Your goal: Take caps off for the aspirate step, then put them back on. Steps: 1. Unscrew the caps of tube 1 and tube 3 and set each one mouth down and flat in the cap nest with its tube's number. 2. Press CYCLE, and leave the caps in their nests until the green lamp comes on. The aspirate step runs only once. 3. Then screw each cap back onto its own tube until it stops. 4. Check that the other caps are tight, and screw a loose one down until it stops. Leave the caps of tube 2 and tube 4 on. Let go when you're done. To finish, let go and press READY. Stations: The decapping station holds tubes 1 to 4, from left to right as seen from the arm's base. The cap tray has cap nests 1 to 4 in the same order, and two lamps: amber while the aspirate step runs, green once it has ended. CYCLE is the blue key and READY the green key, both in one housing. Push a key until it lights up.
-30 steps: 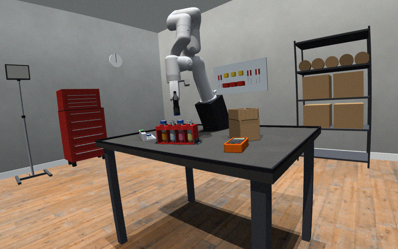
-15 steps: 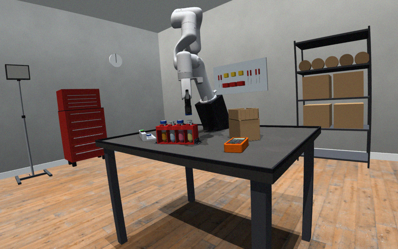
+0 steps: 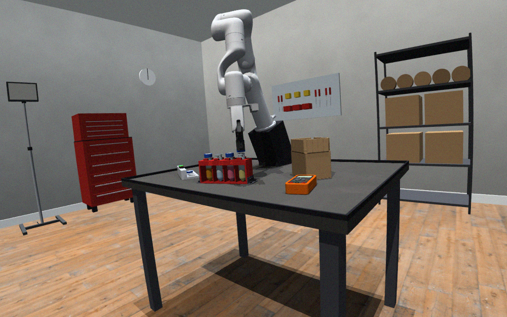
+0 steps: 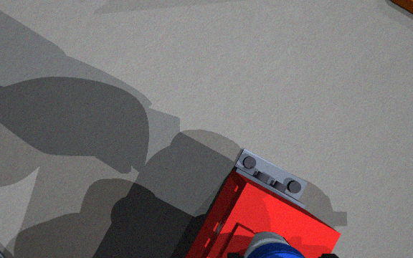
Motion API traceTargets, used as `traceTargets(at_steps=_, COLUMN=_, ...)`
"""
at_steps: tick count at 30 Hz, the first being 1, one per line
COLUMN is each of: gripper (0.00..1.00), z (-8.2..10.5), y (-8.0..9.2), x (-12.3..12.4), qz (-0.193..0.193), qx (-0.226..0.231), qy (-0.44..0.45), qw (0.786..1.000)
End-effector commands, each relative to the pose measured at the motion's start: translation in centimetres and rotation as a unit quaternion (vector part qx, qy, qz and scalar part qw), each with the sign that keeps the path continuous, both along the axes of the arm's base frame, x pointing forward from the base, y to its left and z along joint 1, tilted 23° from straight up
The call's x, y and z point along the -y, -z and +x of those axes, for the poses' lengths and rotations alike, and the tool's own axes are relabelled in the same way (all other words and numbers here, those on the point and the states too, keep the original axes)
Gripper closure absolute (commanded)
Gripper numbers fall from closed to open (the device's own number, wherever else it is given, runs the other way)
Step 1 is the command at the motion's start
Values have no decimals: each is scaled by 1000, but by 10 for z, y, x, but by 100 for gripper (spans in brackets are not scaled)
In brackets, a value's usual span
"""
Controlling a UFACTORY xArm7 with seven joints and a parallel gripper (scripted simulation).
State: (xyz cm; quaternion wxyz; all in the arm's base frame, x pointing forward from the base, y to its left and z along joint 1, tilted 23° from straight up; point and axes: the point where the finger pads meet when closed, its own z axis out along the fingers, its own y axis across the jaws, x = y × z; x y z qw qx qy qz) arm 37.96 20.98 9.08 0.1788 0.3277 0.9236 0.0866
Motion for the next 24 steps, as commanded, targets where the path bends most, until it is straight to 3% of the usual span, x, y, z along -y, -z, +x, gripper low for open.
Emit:
traceTargets(at_steps=1, gripper=100, z=3, y=3, x=-2, qz=-11, qx=6, qy=5, qw=1000)
traceTargets(at_steps=24, gripper=100, z=5, y=7, x=-2, qz=-11, qx=6, qy=5, qw=1000)
